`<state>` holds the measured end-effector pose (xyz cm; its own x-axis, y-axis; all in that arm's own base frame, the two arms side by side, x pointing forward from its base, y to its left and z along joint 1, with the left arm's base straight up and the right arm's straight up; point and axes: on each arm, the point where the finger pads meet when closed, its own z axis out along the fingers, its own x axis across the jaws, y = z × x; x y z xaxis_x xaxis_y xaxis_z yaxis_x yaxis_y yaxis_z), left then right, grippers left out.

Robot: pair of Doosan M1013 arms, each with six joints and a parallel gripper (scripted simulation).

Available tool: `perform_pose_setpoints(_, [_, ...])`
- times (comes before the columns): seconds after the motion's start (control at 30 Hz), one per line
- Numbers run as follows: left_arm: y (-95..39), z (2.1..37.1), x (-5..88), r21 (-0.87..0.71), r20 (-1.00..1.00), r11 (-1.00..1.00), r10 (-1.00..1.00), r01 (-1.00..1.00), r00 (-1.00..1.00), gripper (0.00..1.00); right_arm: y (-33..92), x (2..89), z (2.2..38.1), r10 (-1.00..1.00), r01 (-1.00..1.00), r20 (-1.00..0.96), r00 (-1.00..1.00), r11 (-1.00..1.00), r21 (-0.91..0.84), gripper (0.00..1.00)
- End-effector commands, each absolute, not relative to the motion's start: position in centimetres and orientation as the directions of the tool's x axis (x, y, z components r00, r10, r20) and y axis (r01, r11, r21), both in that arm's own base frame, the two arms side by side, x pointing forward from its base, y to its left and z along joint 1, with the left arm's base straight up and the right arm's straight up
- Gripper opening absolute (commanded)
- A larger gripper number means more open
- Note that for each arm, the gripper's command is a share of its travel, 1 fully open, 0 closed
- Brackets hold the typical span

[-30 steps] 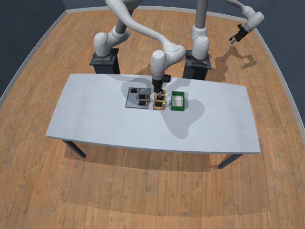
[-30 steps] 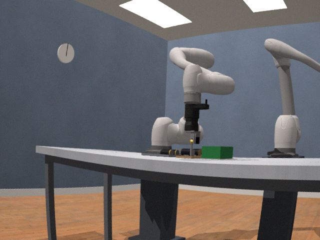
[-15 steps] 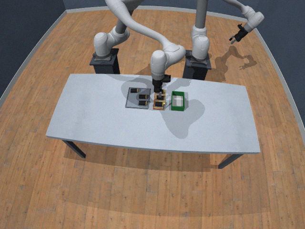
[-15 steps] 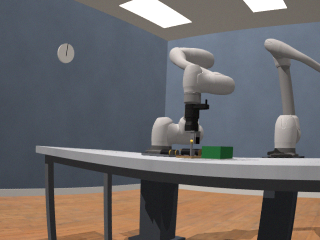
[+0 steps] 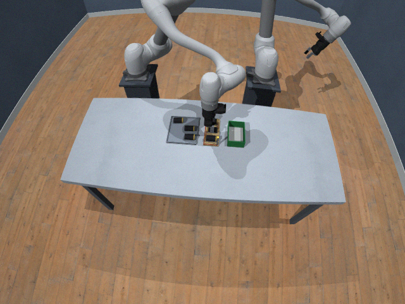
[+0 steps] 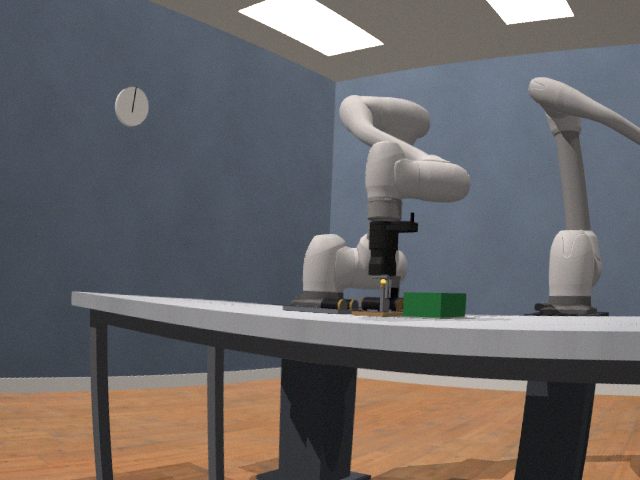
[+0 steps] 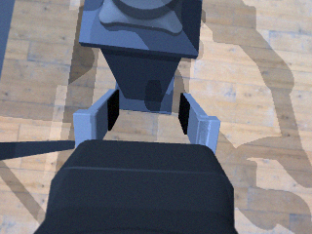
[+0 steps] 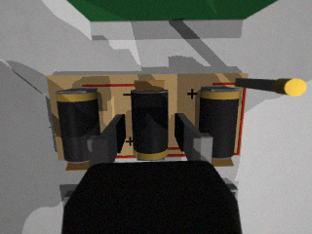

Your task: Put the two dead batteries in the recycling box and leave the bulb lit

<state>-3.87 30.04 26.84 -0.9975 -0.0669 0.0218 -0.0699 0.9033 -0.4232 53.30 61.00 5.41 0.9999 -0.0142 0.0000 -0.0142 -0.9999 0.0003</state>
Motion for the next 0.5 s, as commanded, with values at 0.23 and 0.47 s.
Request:
perform_pose_setpoints(0.23, [30.08,26.89,-3.88,-0.422,0.022,0.904,-0.067,-0.07,-0.998,1.0,61.08,53.35,4.71,-0.015,-0.015,0.001,1.0,-1.0,-0.002,0.9])
perform_pose_setpoints(0.47, [30.08,26.89,-3.88,-0.422,0.022,0.904,-0.067,-0.07,-0.998,1.0,61.08,53.35,4.58,-0.015,-0.015,0.001,1.0,-1.0,-0.002,0.9])
